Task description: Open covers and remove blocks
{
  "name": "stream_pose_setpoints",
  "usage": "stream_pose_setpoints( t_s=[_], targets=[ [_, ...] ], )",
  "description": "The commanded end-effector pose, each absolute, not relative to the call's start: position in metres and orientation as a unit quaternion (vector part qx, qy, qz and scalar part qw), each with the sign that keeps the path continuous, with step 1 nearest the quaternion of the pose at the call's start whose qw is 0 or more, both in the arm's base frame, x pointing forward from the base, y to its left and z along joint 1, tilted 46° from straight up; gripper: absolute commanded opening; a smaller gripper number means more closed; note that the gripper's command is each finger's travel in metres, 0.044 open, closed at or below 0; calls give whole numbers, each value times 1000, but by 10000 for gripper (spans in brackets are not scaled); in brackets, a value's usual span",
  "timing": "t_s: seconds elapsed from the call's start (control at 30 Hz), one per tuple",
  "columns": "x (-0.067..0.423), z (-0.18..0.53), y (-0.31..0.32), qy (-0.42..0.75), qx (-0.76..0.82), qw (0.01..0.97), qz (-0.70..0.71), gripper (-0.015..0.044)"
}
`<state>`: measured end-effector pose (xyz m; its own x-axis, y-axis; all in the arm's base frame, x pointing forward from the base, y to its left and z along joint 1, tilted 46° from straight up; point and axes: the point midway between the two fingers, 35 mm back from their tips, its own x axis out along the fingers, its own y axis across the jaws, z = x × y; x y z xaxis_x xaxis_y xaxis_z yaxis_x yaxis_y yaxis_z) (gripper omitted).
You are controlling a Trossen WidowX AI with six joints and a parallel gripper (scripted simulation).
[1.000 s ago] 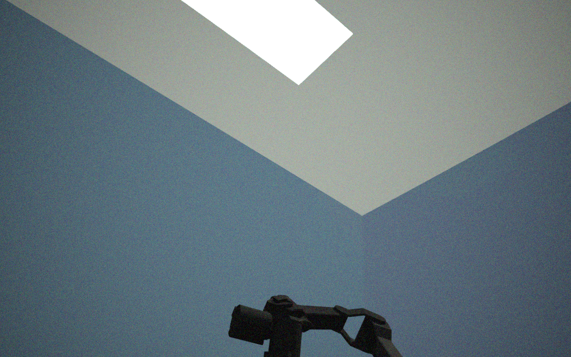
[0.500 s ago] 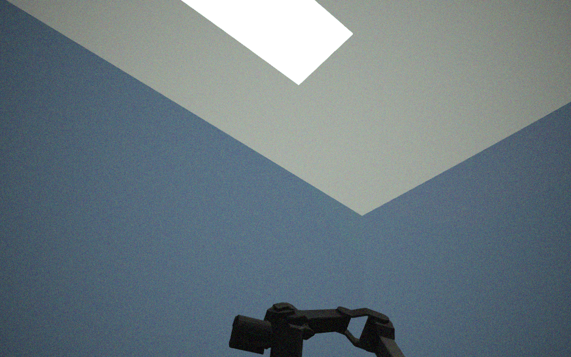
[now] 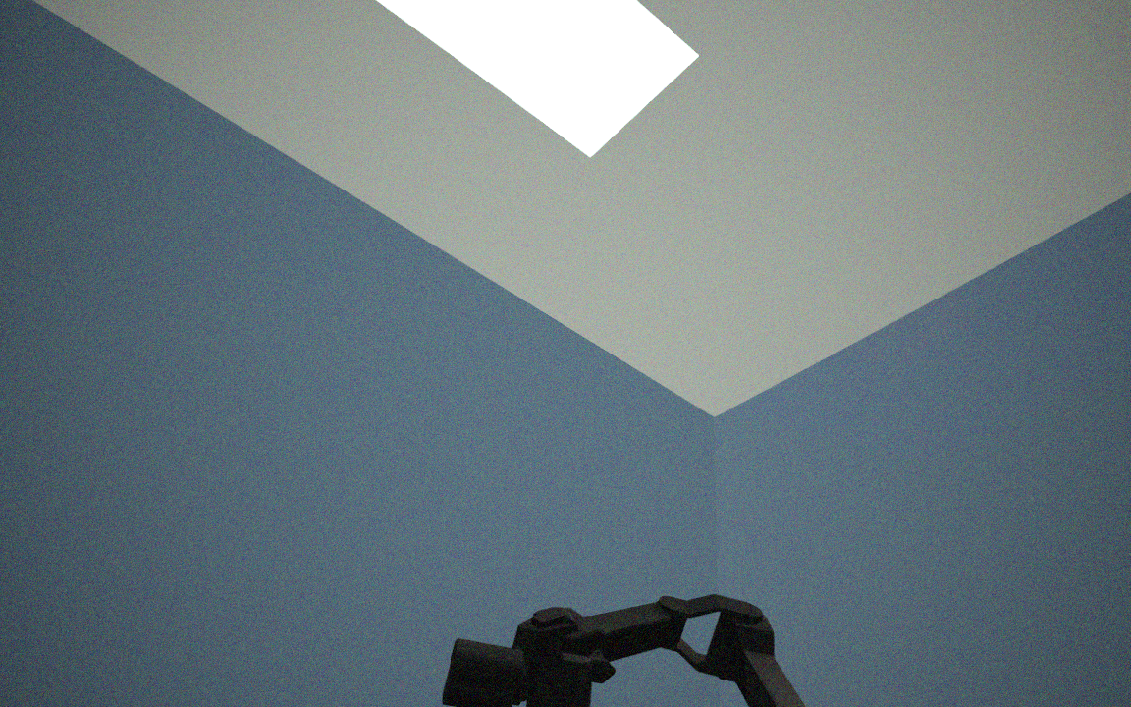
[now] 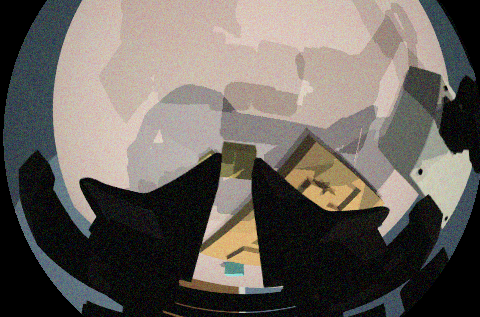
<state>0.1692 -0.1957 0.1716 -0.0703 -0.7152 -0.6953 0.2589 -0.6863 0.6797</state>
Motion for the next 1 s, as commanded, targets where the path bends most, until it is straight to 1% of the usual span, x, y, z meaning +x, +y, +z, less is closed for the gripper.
stream_pose_setpoints(
  t_s=[0.0, 0.97],
  targets=[
    [169, 166, -201, -192, 588, 346, -705, 80],
    [163, 135, -236, -194, 587, 349, -704, 80]
  ],
)
